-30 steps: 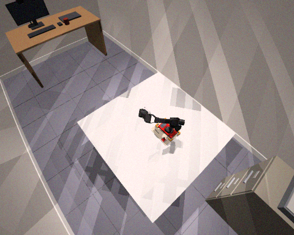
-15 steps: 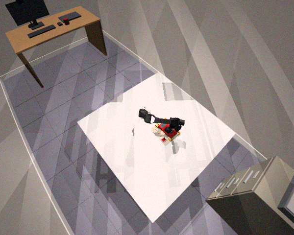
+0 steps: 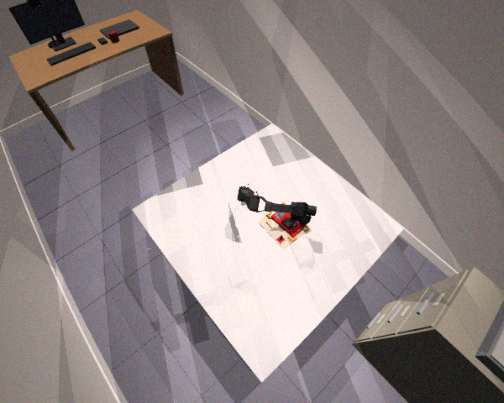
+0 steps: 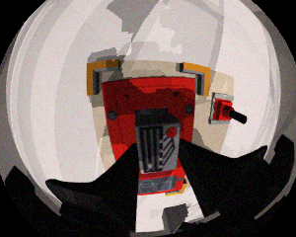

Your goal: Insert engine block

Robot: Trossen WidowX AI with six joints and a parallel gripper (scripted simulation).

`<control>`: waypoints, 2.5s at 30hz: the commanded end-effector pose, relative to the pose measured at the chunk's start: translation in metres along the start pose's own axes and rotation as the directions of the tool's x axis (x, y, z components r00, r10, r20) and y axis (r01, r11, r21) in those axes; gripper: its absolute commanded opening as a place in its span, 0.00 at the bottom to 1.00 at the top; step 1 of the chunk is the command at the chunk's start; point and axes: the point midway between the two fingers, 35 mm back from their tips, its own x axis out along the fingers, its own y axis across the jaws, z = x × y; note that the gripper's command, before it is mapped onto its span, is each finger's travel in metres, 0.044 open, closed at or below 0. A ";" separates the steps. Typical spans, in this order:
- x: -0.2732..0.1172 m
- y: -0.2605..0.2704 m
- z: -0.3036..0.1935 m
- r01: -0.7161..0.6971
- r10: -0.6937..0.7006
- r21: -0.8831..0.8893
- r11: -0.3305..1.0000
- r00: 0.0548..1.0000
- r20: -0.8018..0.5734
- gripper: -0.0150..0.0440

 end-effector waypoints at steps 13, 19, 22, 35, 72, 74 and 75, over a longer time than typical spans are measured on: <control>0.004 0.001 0.000 0.001 -0.001 -0.005 1.000 1.000 -0.001 0.52; 0.006 0.001 0.000 0.001 -0.001 -0.005 1.000 1.000 -0.001 0.52; 0.006 0.001 0.000 0.002 -0.002 -0.005 1.000 1.000 -0.001 0.52; 0.009 0.001 0.000 0.002 -0.002 -0.004 1.000 1.000 -0.001 0.52; 0.016 0.001 0.000 0.002 -0.002 -0.004 1.000 1.000 -0.001 0.52; 0.017 0.001 0.000 0.002 -0.002 -0.004 1.000 1.000 -0.001 0.52; 0.017 0.001 0.000 0.002 -0.002 -0.004 1.000 1.000 -0.001 0.52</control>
